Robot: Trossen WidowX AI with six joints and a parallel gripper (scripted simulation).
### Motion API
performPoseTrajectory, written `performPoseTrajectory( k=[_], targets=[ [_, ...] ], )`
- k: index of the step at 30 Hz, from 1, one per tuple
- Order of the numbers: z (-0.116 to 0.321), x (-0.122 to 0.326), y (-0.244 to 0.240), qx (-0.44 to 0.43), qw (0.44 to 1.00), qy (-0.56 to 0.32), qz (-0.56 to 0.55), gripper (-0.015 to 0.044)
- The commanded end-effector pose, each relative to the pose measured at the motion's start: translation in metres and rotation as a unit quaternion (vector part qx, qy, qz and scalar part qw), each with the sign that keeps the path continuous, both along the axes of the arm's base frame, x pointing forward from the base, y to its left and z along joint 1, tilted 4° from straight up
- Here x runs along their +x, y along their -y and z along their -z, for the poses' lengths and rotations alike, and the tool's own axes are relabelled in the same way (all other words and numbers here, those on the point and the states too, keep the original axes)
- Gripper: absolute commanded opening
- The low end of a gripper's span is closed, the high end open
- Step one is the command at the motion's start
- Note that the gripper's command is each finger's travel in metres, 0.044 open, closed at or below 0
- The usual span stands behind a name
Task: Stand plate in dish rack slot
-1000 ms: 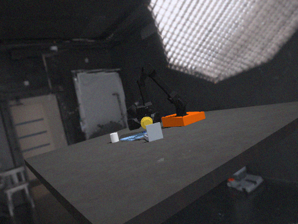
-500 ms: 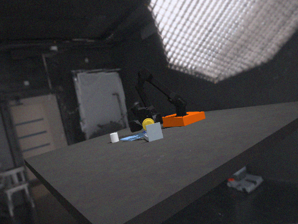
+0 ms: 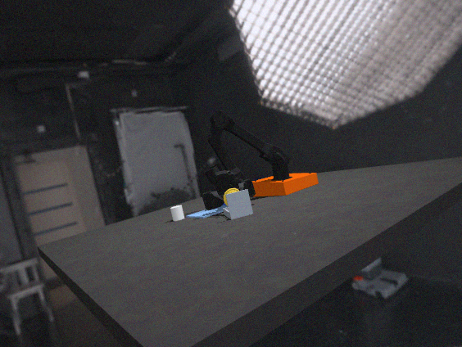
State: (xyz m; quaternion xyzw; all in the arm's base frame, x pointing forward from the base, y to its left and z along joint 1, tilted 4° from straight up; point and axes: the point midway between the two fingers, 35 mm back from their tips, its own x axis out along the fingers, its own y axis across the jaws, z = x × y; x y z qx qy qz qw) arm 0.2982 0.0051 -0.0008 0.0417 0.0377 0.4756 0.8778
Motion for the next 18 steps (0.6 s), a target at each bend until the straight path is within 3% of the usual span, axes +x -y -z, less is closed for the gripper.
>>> performPoseTrajectory(
  k=[1, 5, 18],
  targets=[
    [-0.0003, -0.0003, -0.0001, 0.001, 1.000, -0.001, 0.000, 0.0000],
    [-0.0003, -0.0003, -0.0001, 0.001, 1.000, -0.001, 0.000, 0.0000],
    [-0.0003, 0.0001, 0.0001, 0.000, 1.000, 0.000, 0.000, 0.0341]
  ],
)
